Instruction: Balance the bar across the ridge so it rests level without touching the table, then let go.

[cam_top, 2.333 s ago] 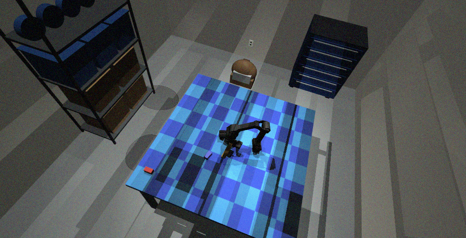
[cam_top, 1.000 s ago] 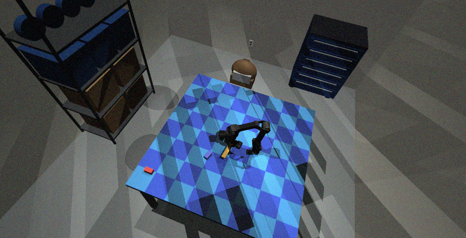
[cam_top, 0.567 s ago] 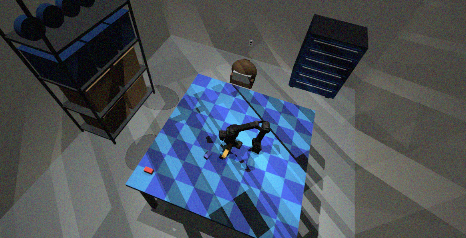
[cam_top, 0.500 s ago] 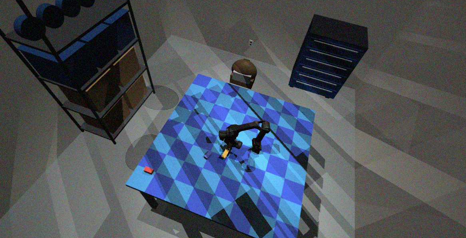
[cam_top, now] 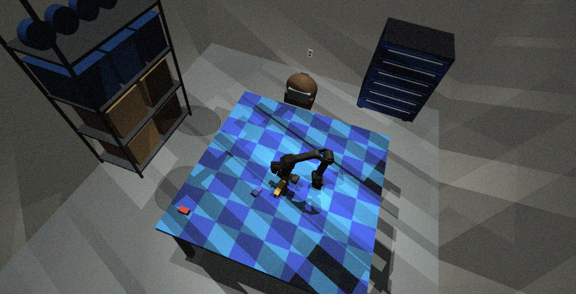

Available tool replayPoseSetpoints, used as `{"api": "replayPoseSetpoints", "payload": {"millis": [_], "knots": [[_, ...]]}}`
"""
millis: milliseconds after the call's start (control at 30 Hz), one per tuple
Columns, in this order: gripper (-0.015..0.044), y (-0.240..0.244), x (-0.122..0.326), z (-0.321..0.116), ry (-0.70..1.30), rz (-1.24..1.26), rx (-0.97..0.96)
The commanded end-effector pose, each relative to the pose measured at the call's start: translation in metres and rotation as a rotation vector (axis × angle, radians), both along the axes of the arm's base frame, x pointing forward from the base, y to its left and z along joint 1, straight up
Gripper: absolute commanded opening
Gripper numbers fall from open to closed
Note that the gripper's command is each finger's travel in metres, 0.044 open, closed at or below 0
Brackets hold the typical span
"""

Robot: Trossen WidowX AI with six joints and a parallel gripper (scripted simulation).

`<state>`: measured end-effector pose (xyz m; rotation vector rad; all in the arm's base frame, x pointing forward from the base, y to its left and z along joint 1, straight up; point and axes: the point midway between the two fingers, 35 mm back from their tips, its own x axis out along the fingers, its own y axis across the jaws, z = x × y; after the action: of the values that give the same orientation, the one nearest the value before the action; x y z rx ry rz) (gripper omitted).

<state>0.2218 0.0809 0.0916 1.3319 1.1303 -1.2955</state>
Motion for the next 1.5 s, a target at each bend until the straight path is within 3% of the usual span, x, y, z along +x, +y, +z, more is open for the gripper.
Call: {"api": "replayPoseSetpoints", "payload": {"millis": [0, 1467], "knots": [[0.0, 0.0, 0.0002, -0.001, 0.0, -0.003, -0.001], [0.0, -0.0001, -0.0001, -0.0046, 0.0, -0.003, -0.001]]}}
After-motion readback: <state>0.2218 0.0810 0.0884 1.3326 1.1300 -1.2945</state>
